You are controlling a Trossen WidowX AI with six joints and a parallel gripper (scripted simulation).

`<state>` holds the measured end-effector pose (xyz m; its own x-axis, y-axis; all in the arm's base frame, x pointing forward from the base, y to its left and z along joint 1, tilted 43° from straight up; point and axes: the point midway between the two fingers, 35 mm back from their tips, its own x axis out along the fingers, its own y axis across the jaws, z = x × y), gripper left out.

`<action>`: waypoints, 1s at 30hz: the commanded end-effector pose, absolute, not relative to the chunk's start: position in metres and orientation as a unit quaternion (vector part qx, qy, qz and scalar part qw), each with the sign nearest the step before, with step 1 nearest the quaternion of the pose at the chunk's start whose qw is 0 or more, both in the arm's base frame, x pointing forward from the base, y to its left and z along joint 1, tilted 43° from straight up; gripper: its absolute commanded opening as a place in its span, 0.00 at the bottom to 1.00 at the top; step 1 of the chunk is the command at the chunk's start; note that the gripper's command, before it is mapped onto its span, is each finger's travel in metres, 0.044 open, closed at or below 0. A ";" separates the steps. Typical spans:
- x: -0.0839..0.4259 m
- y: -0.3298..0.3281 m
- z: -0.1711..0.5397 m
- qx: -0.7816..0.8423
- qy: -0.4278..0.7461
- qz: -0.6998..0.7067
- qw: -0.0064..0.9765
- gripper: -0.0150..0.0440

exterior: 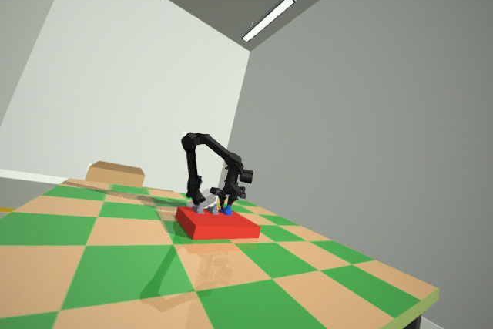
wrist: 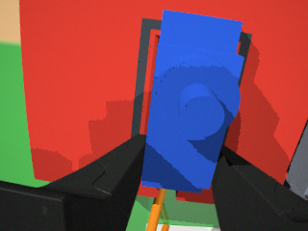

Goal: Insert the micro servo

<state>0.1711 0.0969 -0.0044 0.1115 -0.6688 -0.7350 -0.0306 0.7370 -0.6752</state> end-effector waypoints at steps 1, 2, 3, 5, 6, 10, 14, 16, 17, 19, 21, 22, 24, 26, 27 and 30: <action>0.172 0.095 -0.007 -0.282 0.624 -0.229 0.692 0.25; 0.171 0.096 -0.006 -0.282 0.624 -0.229 0.692 0.30; 0.171 0.096 -0.005 -0.282 0.624 -0.229 0.692 0.34; 0.171 0.096 -0.005 -0.282 0.624 -0.229 0.692 0.43; 0.171 0.096 -0.006 -0.282 0.624 -0.229 0.692 0.48; 0.171 0.096 -0.006 -0.282 0.624 -0.229 0.692 0.57; 0.169 0.108 0.007 -0.282 0.624 -0.229 0.692 0.57; 0.166 0.117 0.019 -0.282 0.624 -0.229 0.692 0.57; 0.165 0.118 0.021 -0.282 0.624 -0.229 0.692 0.57; 0.166 0.118 0.021 -0.282 0.624 -0.229 0.692 0.57; 0.167 0.119 0.021 -0.282 0.624 -0.229 0.692 0.57; 0.168 0.119 0.020 -0.282 0.624 -0.229 0.692 0.57; 0.172 0.120 0.020 -0.283 0.623 -0.227 0.693 0.66; 0.180 0.126 0.024 -0.283 0.623 -0.226 0.693 0.75; 0.186 0.131 0.027 -0.282 0.623 -0.226 0.693 0.79; 0.208 0.145 0.039 -0.281 0.624 -0.226 0.693 0.93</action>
